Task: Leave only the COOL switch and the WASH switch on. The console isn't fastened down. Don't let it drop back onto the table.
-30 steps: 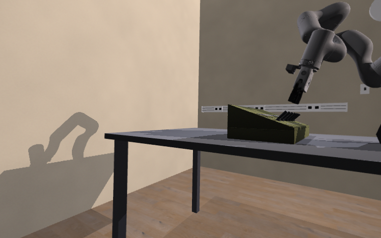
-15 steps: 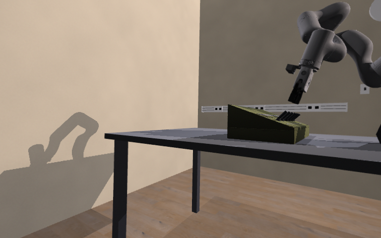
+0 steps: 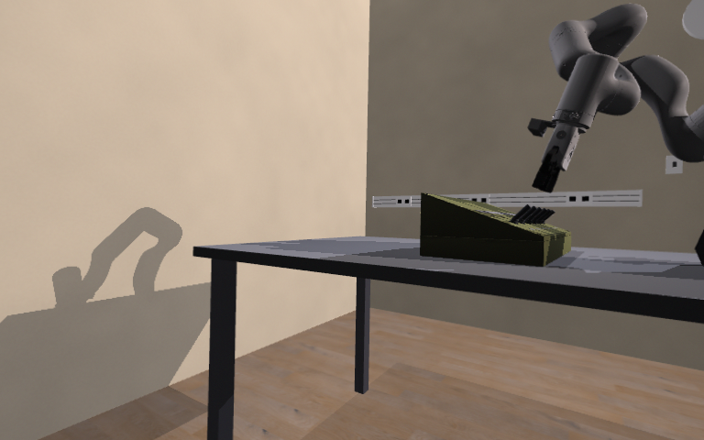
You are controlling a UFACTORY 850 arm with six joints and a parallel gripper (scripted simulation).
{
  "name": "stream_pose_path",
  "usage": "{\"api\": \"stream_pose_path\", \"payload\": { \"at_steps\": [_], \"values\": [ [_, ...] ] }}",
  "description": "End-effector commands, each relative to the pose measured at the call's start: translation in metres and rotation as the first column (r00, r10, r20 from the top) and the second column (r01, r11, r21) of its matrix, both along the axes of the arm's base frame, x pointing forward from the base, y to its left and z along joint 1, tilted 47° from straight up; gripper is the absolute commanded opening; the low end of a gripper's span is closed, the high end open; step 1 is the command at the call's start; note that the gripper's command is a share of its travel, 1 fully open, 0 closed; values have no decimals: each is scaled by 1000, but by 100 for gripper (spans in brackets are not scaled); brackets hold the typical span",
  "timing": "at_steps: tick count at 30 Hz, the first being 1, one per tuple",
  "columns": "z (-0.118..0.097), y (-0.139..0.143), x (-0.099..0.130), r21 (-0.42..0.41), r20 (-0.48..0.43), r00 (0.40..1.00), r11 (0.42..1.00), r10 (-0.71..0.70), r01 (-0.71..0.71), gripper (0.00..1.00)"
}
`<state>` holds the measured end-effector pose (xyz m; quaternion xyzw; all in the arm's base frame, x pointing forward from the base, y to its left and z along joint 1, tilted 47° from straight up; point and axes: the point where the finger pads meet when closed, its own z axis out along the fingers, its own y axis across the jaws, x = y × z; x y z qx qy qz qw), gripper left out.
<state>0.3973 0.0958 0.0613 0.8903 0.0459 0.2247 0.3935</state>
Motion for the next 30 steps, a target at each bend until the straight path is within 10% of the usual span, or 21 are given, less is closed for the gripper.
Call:
{"api": "stream_pose_path", "payload": {
  "at_steps": [1, 30],
  "values": [
    [0, 1, 0, 1, 1, 1000, 1000, 1, -1, 100],
    [37, -35, -4, 1, 1, 1000, 1000, 1, -1, 100]
  ]
}}
